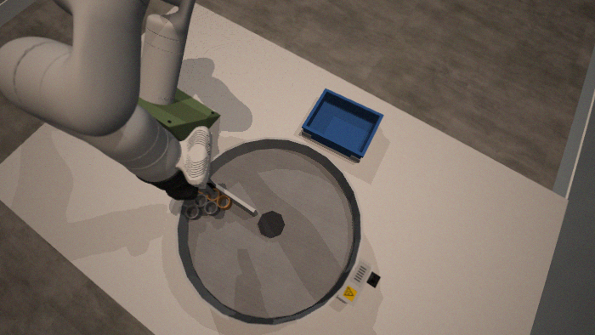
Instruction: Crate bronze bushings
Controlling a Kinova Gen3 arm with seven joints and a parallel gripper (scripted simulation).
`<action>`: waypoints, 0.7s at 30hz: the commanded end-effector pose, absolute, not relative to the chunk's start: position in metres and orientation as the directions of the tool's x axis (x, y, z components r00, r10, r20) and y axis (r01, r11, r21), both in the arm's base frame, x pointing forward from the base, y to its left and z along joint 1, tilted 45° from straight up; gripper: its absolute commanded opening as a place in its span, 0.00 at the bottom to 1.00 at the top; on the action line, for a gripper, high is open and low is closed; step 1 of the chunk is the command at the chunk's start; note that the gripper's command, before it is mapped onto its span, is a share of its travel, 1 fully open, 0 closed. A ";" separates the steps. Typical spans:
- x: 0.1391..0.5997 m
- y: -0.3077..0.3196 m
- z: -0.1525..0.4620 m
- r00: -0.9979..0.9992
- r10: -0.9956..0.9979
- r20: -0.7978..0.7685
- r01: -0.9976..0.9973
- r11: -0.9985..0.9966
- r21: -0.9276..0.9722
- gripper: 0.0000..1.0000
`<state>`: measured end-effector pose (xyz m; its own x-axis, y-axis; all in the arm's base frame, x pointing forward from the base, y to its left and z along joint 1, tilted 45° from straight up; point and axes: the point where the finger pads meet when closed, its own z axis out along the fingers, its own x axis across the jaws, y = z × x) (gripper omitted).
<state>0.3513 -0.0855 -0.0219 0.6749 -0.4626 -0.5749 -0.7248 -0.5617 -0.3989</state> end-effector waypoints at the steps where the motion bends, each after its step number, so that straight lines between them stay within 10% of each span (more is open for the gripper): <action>1: 0.352 -0.087 -0.024 0.684 -0.457 -0.569 -0.717 -0.564 -0.409 0.27; 21: 0.358 -0.080 -0.030 0.831 -0.314 -0.459 -0.540 -0.654 -0.529 0.27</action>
